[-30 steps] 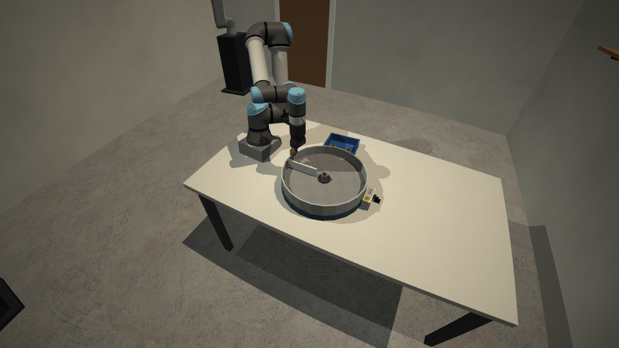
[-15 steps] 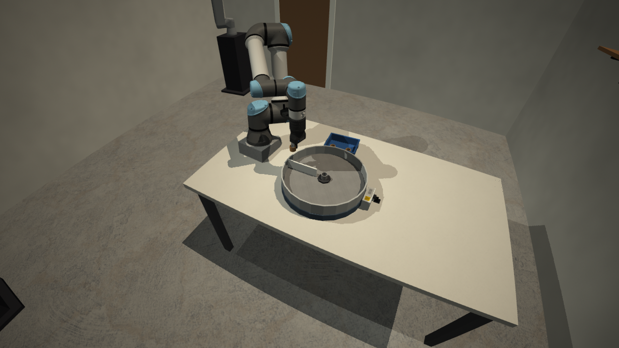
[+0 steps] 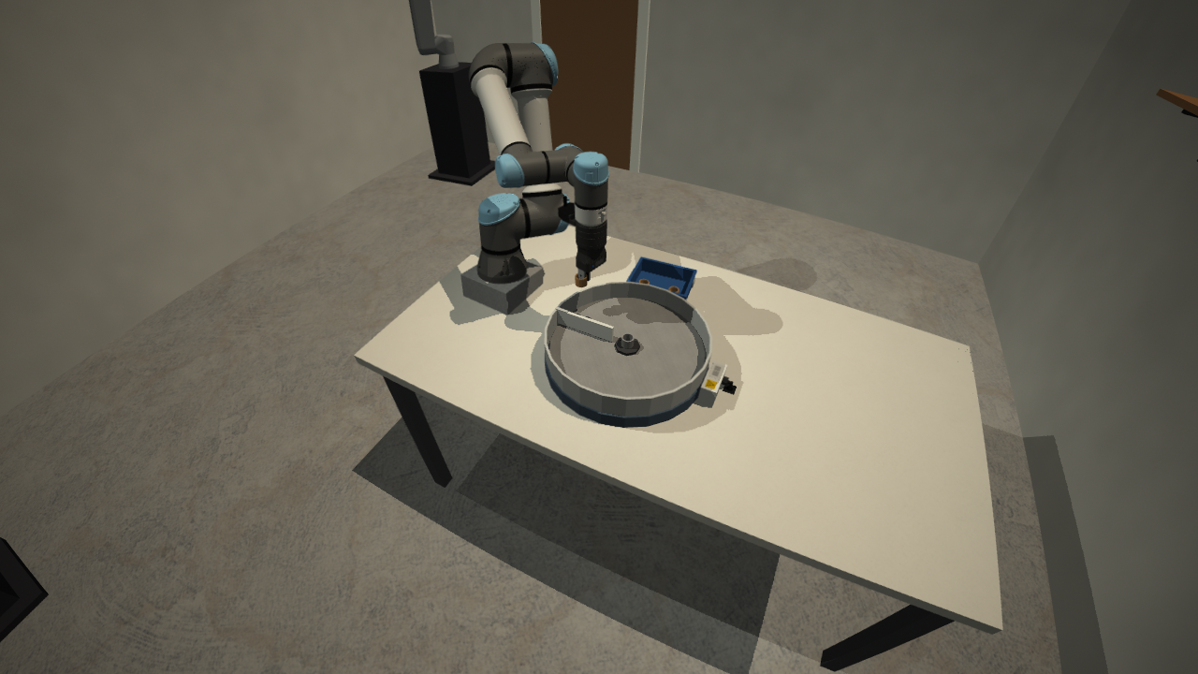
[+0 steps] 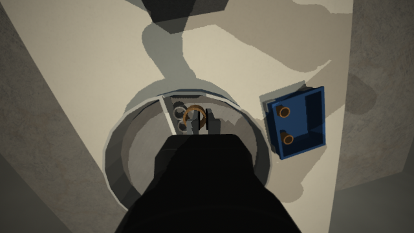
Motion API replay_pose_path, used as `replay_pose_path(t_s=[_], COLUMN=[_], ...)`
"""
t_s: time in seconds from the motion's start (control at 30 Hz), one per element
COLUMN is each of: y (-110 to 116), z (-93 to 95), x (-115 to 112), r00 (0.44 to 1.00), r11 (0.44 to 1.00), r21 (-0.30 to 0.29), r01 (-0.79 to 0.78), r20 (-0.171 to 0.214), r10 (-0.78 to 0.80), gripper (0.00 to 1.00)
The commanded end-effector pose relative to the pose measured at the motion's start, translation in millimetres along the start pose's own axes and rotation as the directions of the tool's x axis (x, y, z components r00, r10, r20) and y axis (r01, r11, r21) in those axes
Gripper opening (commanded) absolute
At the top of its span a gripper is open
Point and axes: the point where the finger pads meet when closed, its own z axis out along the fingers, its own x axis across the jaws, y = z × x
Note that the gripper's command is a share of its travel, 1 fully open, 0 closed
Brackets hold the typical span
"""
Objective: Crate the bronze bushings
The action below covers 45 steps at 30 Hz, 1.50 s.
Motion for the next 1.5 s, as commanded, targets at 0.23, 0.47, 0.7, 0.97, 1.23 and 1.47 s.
replay_pose_path(t_s=[0.23, 0.47, 0.7, 0.97, 1.23, 1.47], y=[3.3, 15.9, 15.9, 28.4, 28.4, 35.9], z=[-0.3, -0.1, -0.1, 0.1, 0.1, 0.3], x=[6.7, 58.1, 58.1, 109.6, 109.6, 140.5], r00=[1.000, 1.000, 1.000, 1.000, 1.000, 1.000], r11=[1.000, 1.000, 1.000, 1.000, 1.000, 1.000], r21=[0.001, 0.001, 0.001, 0.001, 0.001, 0.002], r01=[-0.001, -0.001, -0.001, 0.000, 0.000, 0.001], r20=[0.005, 0.005, 0.005, 0.004, 0.004, 0.004], r10=[0.001, 0.001, 0.001, 0.000, 0.000, -0.001], gripper=[0.00, 0.00, 0.00, 0.00, 0.00, 0.00])
